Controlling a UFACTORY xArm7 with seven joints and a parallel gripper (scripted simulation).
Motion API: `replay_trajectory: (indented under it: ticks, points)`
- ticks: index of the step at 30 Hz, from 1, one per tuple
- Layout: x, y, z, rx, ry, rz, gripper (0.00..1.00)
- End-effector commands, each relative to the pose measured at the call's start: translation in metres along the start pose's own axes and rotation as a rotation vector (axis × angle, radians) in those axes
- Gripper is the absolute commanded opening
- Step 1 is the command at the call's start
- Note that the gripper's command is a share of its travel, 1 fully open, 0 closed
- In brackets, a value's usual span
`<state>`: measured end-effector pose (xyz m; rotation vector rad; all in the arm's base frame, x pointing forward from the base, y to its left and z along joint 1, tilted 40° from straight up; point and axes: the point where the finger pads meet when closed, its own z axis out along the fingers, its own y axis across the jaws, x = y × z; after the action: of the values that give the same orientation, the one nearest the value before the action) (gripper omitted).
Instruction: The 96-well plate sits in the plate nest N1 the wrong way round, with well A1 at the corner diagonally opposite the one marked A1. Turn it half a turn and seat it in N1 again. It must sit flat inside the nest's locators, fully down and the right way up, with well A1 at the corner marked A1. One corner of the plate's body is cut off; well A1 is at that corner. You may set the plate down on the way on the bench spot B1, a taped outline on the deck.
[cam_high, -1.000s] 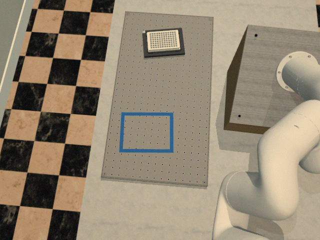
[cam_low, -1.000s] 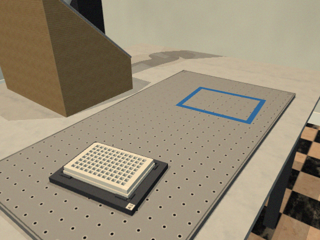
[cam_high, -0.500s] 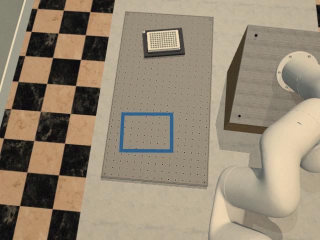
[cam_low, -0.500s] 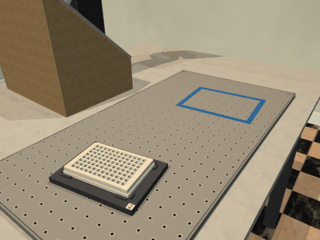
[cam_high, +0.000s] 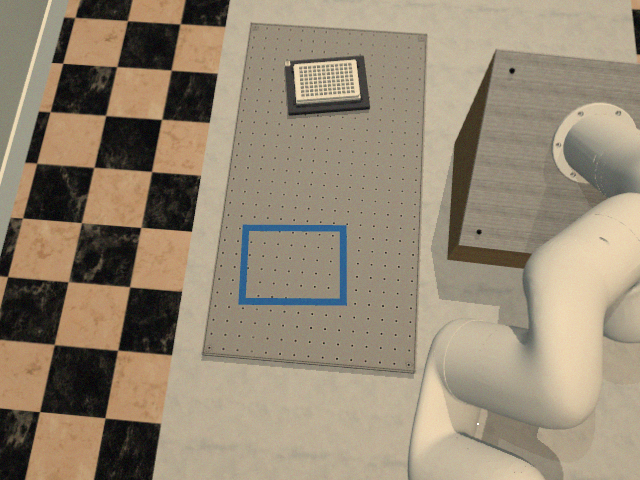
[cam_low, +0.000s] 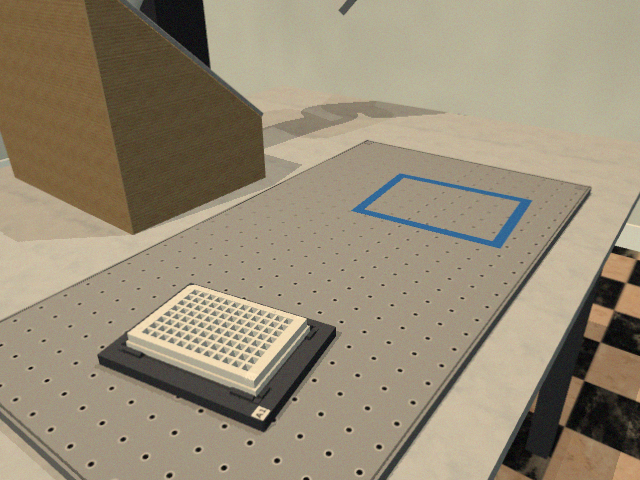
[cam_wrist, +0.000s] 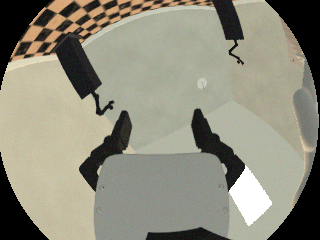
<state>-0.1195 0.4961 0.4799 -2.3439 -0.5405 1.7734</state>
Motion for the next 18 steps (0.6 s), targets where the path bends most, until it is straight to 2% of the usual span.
replay_trajectory:
  ticks: [1,5,9,18]
  points:
    - [0.016,0.002,-0.004,0.005,0.011,-0.002,1.00]
    - [0.029,0.004,-0.008,0.005,0.011,-0.002,1.00]
    - [0.047,0.009,-0.016,0.028,0.139,0.011,1.00]
    - [0.078,0.017,-0.031,0.028,0.139,0.012,1.00]
